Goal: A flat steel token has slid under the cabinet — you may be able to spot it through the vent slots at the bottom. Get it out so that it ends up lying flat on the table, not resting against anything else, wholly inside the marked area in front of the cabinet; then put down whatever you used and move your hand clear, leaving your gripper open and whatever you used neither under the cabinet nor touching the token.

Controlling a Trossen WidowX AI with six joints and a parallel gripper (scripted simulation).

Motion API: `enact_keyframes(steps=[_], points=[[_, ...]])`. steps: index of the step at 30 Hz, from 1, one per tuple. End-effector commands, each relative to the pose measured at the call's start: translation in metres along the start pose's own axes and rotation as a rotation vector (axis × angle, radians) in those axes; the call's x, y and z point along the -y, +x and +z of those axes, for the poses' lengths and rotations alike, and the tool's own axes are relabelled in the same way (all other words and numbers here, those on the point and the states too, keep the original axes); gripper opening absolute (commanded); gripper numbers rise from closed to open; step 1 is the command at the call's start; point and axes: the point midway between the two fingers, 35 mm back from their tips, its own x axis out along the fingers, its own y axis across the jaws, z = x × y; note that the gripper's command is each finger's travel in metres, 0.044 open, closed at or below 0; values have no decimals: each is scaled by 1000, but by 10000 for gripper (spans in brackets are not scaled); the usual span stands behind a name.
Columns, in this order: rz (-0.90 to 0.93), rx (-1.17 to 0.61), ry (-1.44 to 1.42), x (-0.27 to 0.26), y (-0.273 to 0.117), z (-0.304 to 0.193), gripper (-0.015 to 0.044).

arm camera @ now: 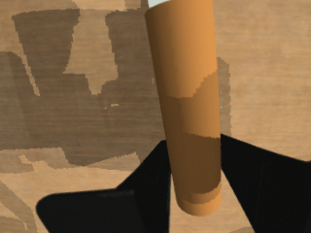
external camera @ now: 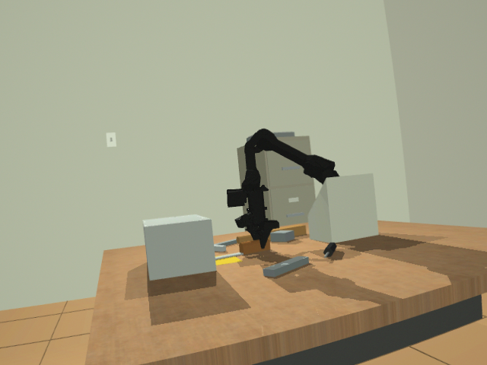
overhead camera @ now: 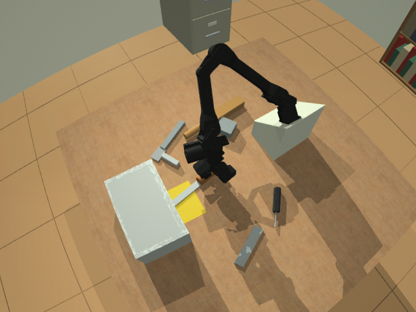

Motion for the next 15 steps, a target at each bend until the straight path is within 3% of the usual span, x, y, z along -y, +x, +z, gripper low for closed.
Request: enact_keyframes(steps=[1, 15], points=[[1, -6, -6, 0, 1, -7, 0], [1, -7, -7, 0, 1, -23, 0]])
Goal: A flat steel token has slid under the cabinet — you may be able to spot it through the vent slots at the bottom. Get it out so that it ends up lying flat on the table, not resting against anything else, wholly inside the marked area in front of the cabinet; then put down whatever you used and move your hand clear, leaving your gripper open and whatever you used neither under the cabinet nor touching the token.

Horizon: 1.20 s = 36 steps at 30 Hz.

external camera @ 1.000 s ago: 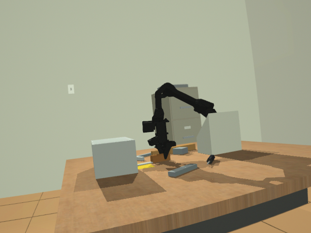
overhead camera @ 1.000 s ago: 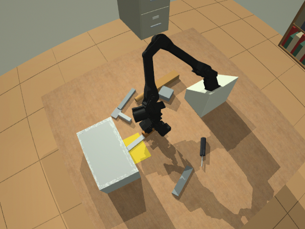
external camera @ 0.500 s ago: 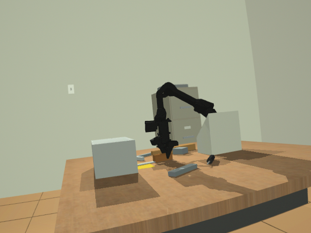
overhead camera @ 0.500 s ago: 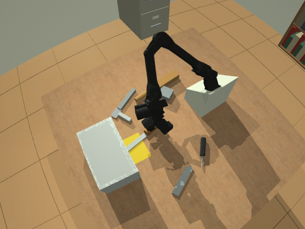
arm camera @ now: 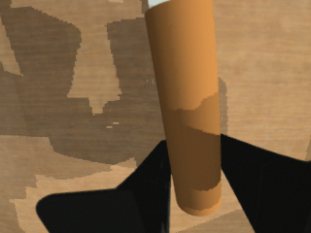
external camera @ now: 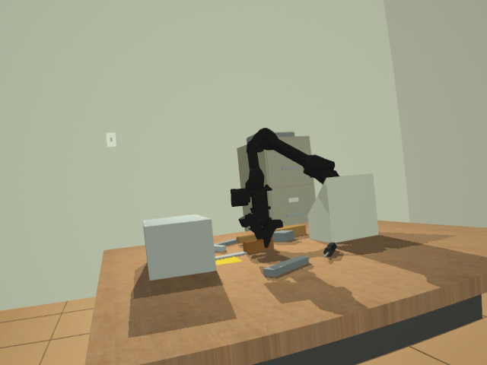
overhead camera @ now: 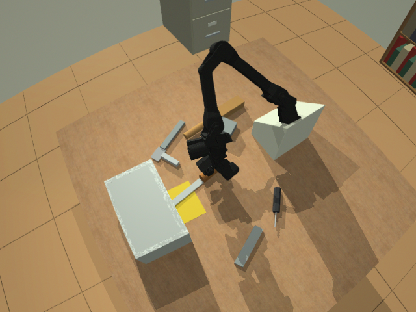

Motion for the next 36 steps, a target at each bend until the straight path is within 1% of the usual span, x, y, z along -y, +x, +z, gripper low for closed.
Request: enact_keyframes(steps=[1, 36], points=[[1, -6, -6, 0, 1, -8, 0], [1, -8, -8, 2, 1, -47, 0]])
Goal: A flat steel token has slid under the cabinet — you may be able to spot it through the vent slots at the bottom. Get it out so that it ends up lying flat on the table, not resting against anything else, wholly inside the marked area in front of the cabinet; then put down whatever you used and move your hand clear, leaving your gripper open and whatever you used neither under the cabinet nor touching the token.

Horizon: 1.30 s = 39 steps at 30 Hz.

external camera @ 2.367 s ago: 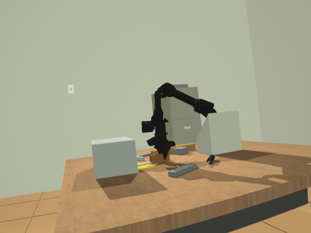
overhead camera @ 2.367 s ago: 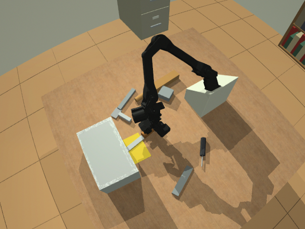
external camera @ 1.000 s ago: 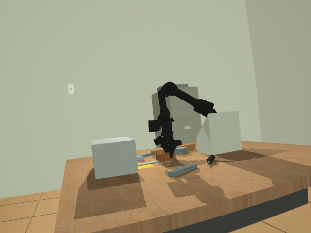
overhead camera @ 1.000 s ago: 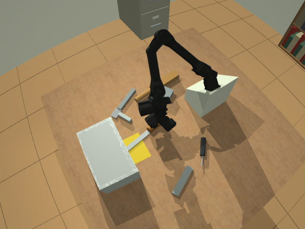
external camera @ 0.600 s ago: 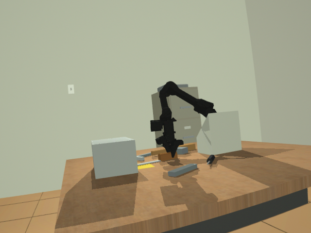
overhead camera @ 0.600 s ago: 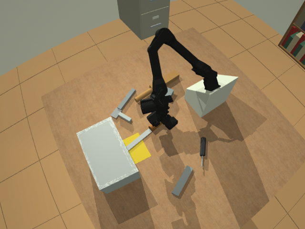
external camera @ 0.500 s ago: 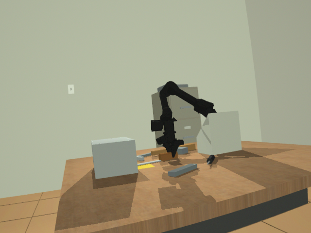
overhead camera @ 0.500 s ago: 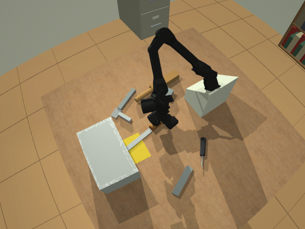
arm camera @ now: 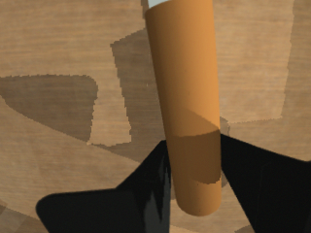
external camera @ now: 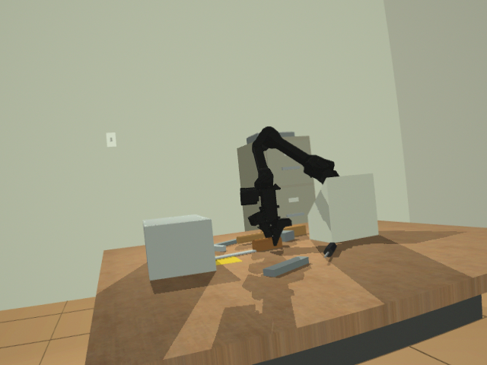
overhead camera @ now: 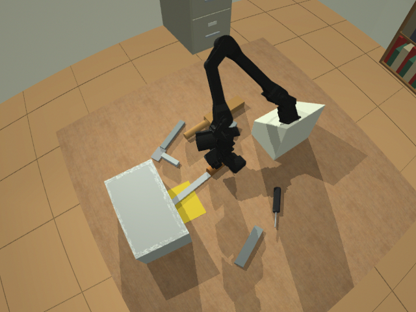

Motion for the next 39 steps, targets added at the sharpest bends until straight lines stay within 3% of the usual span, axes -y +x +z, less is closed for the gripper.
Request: enact_keyframes(steps=[1, 39], points=[[2, -8, -6, 0, 1, -9, 0], [0, -4, 84, 2, -1, -28, 0]])
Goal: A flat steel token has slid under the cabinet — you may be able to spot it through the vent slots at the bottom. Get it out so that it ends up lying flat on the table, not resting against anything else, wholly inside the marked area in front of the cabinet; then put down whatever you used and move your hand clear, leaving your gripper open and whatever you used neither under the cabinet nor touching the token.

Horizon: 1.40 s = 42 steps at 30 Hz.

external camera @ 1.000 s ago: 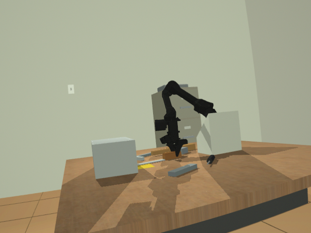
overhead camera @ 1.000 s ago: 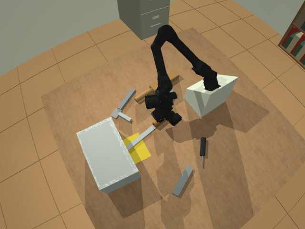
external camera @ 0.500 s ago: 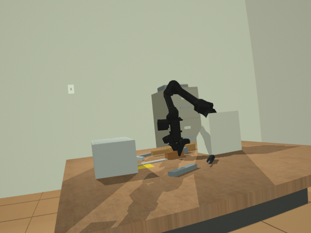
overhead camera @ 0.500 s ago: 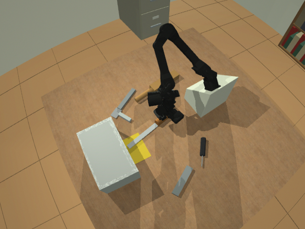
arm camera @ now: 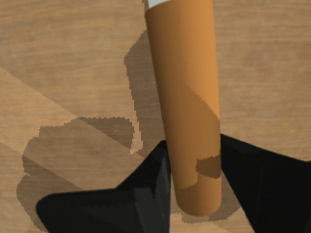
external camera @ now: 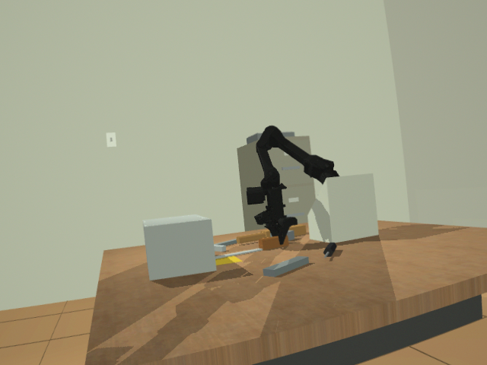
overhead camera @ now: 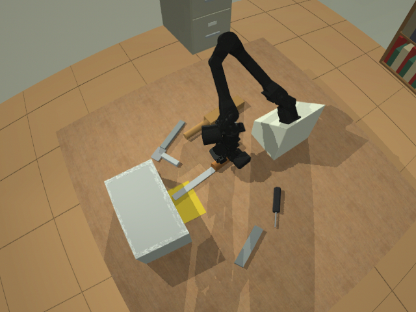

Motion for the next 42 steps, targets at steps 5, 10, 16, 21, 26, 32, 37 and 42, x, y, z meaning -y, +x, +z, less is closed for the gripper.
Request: enact_keyframes(steps=[5, 10, 16, 21, 26, 32, 37, 42], points=[[-5, -1, 75, 1, -1, 1, 0], [-4, -1, 114, 1, -1, 1, 0], [-4, -2, 160, 1, -1, 1, 0], [-4, -2, 199, 2, -1, 1, 0], [-4, -2, 237, 2, -2, 1, 0], [-4, -2, 284, 2, -2, 1, 0], [-4, -3, 323, 2, -2, 1, 0], [-4, -3, 361, 2, -2, 1, 0]])
